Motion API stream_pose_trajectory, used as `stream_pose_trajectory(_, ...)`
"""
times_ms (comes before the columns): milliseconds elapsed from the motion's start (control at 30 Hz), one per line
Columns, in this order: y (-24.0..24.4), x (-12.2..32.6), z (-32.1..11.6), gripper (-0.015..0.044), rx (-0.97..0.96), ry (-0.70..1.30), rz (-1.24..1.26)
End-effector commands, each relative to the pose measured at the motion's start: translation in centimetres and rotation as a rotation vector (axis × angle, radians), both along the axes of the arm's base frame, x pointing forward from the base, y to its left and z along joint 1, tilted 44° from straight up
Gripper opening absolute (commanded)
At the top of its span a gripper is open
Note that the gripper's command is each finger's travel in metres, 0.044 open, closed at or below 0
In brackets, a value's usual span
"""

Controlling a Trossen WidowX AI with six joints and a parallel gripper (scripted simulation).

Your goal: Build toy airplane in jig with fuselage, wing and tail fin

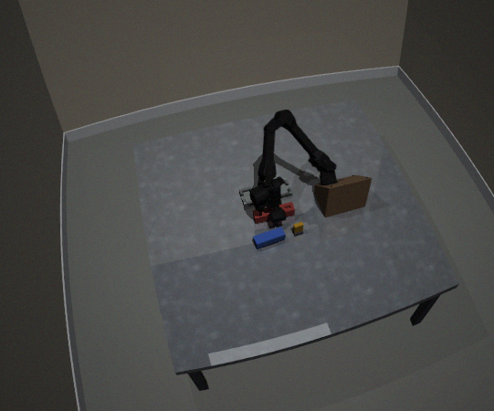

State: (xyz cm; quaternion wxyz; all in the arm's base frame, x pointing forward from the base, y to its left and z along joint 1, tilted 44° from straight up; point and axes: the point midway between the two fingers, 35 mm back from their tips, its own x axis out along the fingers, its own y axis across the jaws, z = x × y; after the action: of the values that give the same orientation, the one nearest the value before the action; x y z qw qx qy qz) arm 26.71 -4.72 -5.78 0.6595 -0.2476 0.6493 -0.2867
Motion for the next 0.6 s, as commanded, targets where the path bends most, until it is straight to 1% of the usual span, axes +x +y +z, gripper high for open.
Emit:
stream_pose_trajectory(0, 0.9, 0.5, 0.6, 0.0, 0.008, -0.012, 0.004)
stream_pose_trajectory(567, 4.6, 1.0, 4.1, 0.0, 0.016, -0.012, 0.005)
